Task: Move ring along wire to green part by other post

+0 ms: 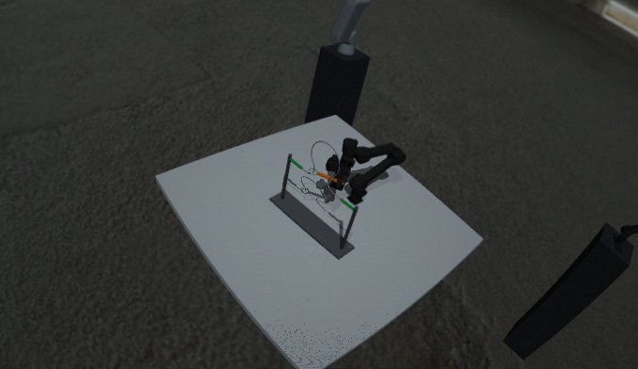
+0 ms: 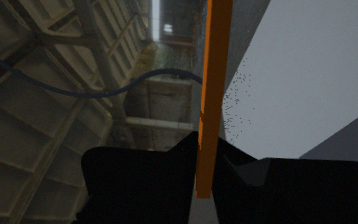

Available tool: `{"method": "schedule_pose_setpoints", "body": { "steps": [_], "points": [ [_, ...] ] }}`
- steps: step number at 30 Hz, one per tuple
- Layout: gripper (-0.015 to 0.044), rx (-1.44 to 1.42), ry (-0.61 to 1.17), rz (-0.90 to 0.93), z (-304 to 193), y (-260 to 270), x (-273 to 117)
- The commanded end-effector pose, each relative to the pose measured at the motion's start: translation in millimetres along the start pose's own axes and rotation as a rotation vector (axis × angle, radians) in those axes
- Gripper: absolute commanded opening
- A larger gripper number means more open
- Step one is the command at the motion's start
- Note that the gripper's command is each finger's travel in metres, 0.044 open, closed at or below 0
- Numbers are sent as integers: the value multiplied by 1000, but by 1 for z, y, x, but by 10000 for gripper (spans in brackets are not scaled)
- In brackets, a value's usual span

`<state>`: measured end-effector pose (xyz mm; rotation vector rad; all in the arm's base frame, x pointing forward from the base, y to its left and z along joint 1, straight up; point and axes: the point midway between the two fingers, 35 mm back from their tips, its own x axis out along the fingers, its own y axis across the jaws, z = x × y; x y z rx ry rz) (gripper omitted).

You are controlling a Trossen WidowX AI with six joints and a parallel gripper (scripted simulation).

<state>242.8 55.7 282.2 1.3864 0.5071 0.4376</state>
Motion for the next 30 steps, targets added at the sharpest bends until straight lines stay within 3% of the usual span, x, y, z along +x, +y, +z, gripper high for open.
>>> {"method": "schedule_pose_setpoints", "body": {
  "steps": [1,30],
  "points": [
    [-150,21,6,26,-1,10,-1],
    [-150,245,13,139,4,46,-5]
  ]
}}
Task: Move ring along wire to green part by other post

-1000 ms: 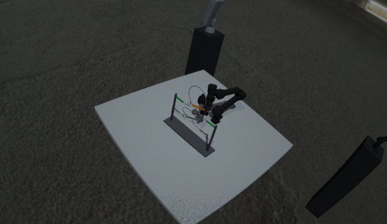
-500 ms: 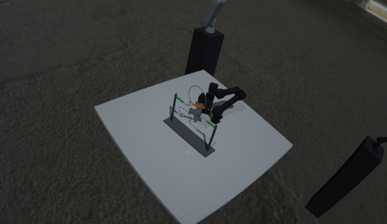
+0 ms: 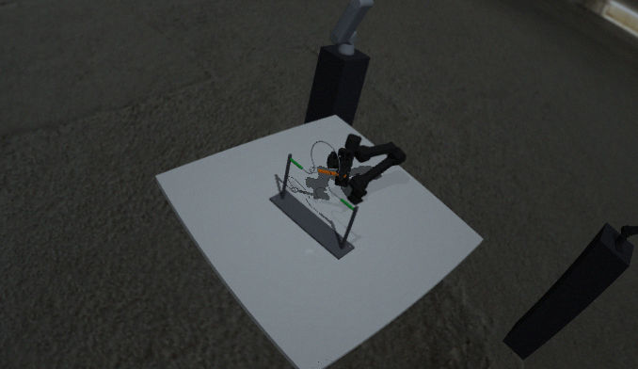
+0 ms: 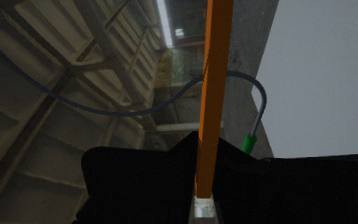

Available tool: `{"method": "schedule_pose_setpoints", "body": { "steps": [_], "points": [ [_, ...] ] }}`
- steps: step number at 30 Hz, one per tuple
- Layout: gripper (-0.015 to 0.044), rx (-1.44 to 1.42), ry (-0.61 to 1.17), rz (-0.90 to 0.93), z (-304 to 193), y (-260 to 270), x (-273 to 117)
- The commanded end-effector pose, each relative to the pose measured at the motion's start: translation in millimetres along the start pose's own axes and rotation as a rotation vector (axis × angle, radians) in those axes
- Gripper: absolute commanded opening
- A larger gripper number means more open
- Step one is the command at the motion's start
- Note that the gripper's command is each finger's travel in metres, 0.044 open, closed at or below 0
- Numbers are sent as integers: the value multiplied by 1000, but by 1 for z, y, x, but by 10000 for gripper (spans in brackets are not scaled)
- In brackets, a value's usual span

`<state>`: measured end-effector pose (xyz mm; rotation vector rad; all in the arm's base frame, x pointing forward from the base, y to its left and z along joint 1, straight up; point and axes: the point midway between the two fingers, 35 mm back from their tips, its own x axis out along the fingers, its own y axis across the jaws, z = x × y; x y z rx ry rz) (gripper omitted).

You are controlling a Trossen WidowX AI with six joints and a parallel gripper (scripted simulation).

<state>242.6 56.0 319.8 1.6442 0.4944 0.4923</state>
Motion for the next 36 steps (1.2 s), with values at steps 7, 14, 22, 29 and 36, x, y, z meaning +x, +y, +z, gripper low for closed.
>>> {"method": "schedule_pose_setpoints", "body": {
  "steps": [7,14,22,29,36],
  "points": [
    [-150,66,9,45,-1,17,-1],
    [-150,120,12,71,0,26,-2],
    [-150,179,15,99,1,35,-3],
    [-150,235,18,126,3,45,-5],
    [-150,287,22,150,6,53,-7]
  ]
}}
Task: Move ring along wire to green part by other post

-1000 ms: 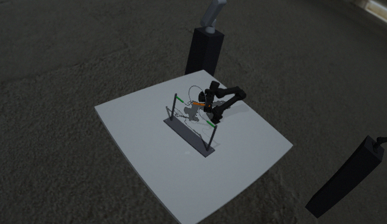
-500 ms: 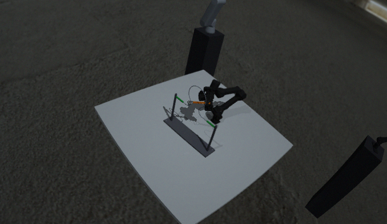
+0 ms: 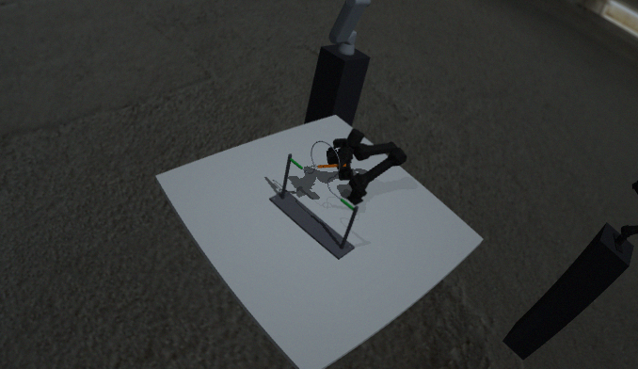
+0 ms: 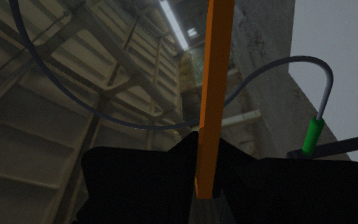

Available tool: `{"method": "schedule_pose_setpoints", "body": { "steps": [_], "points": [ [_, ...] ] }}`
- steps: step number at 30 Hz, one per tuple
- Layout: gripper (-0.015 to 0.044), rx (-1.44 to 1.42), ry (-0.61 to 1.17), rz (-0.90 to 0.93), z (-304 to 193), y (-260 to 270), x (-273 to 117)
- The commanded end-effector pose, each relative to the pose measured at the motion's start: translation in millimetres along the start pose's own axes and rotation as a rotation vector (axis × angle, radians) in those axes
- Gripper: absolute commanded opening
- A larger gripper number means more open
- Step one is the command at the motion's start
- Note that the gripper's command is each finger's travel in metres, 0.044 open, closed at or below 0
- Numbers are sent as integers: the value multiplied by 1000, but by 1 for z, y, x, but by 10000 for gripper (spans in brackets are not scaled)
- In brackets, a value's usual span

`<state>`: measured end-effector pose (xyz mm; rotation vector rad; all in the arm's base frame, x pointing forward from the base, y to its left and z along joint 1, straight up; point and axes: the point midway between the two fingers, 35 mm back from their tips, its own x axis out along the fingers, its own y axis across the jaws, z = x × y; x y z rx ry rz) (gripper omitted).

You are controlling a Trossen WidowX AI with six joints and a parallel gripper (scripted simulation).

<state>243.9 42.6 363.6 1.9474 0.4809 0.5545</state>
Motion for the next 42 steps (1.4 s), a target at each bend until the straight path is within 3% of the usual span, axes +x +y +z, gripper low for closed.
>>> {"method": "schedule_pose_setpoints", "body": {
  "steps": [1,42],
  "points": [
    [-150,21,9,19,-3,10,0],
    [-150,87,17,20,3,43,-6]
  ]
}}
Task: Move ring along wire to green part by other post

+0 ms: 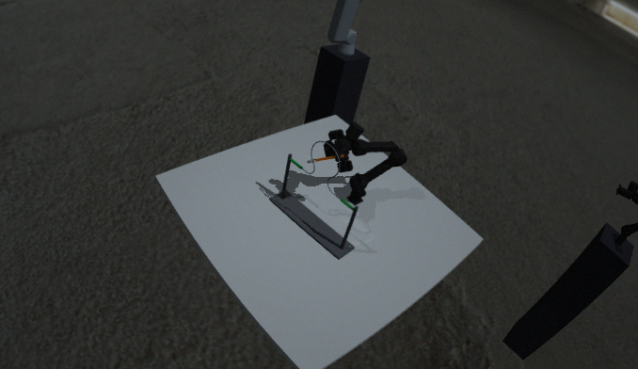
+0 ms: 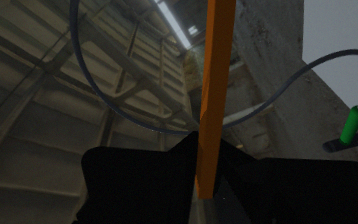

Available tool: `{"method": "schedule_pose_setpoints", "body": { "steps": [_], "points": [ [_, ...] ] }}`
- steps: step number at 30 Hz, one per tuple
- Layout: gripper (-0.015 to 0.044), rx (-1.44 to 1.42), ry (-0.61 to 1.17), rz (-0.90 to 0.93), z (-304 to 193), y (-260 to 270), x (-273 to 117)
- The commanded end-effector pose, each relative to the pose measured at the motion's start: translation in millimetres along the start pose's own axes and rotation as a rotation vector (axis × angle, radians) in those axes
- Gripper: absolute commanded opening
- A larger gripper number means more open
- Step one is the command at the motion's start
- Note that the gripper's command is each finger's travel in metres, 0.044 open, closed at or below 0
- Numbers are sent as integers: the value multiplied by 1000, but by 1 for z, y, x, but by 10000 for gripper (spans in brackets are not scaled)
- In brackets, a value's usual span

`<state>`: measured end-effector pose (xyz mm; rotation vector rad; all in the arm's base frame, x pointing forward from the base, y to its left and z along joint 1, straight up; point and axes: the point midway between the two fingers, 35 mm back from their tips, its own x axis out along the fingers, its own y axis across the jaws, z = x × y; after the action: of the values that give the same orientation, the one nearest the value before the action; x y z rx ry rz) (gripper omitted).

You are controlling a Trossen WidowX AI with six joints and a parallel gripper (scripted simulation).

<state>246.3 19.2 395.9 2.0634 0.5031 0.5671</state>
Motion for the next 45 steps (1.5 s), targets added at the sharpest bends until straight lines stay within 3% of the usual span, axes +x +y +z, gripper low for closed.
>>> {"method": "schedule_pose_setpoints", "body": {
  "steps": [1,45],
  "points": [
    [-150,-35,4,-15,-3,4,0],
    [-150,-330,-27,-210,-2,-3,0]
  ]
}}
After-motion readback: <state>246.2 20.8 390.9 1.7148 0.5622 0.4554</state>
